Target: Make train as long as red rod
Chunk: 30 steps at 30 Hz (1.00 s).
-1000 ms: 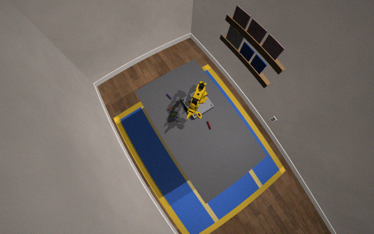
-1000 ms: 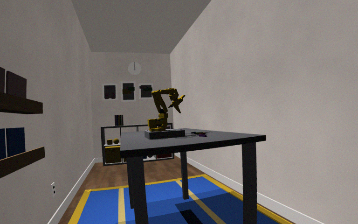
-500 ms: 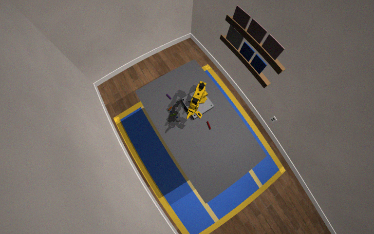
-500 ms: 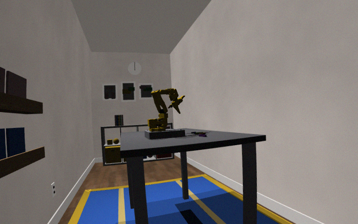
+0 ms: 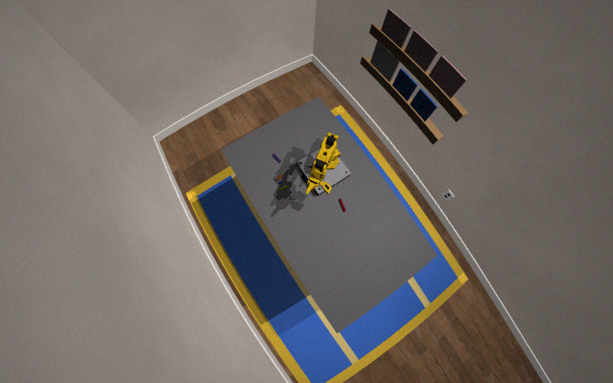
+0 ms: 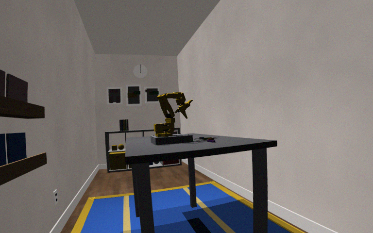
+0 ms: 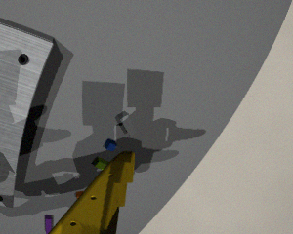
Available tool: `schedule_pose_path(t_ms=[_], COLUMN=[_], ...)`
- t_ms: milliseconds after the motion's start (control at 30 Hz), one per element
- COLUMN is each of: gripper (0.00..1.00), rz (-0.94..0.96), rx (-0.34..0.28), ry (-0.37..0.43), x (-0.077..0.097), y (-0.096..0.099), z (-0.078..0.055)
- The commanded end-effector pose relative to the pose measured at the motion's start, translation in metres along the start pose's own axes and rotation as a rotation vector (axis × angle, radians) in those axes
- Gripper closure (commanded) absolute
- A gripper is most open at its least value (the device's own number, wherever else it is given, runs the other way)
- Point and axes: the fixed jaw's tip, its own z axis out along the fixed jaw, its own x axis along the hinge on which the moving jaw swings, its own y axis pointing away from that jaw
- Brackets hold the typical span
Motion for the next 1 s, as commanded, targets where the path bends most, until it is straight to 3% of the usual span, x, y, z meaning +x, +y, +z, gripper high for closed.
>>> schedule_pose_path(t_ms=[0, 800, 967], gripper=[0.0, 0.0, 0.0], rz=[-0.011, 0.011, -0.004], rx=[0.005, -0.032, -0.014], ry=[-0.001, 0.001, -0.001], x=[0.0, 0.0, 0.0], y=[0.001, 0.012, 0.008], z=[0.0, 0.001, 0.001])
